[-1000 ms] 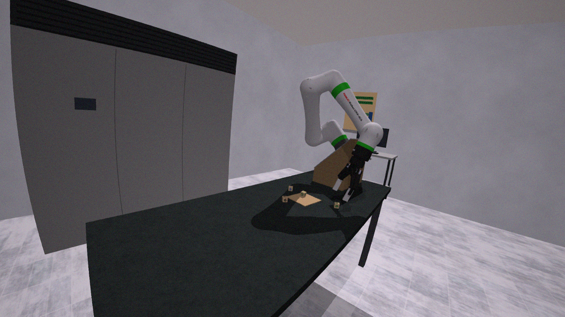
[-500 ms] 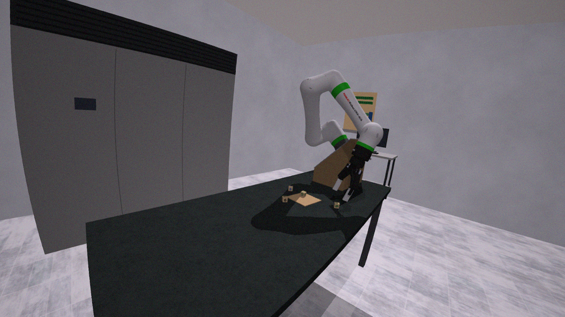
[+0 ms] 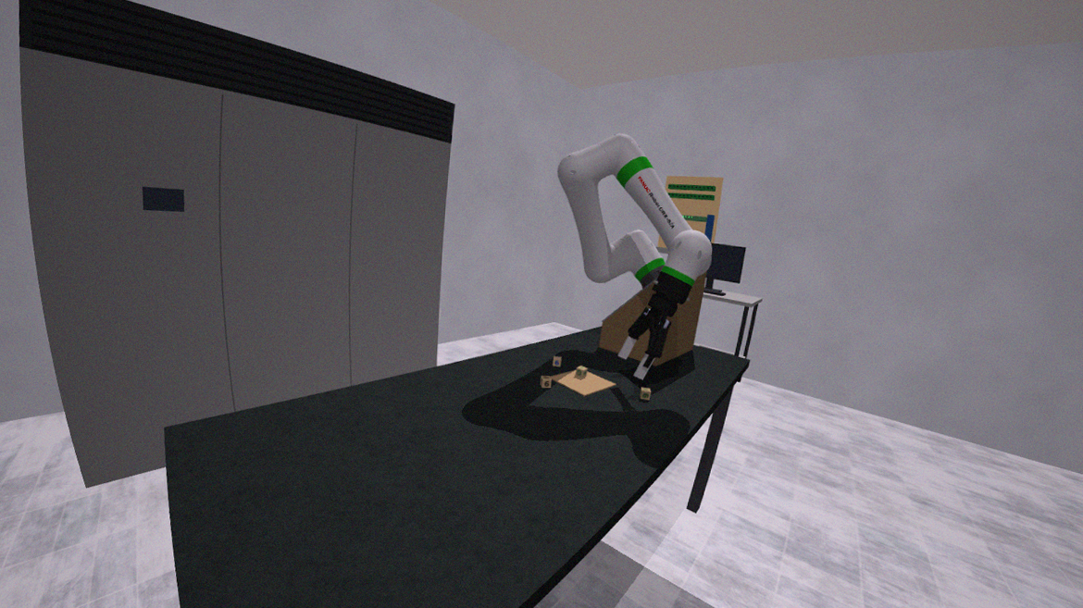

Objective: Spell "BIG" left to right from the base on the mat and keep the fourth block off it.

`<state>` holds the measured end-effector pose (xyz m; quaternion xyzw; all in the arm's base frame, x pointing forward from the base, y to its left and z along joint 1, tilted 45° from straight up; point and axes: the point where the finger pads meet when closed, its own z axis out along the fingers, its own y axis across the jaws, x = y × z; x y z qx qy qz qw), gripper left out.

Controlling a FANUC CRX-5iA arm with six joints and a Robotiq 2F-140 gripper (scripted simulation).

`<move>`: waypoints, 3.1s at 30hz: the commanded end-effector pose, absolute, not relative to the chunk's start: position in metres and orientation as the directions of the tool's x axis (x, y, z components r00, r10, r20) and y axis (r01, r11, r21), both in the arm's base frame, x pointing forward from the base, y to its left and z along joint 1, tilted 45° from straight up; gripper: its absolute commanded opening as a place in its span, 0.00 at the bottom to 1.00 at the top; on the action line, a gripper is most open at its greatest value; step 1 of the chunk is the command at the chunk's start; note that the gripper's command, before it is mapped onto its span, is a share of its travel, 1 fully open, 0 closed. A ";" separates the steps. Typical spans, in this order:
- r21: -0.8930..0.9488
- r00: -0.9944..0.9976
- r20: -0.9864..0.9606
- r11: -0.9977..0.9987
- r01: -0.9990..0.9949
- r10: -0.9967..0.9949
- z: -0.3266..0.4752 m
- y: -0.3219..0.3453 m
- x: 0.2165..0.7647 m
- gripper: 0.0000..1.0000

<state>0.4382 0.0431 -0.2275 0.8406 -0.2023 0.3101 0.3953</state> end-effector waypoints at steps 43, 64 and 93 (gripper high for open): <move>0.533 0.723 0.684 -0.614 -0.583 -0.093 -0.126 -0.054 0.467 1.00; 0.533 0.723 0.684 -0.614 -0.583 -0.093 -0.126 -0.054 0.467 1.00; 0.630 0.794 0.543 -0.492 -0.600 -0.274 0.016 -0.099 0.525 1.00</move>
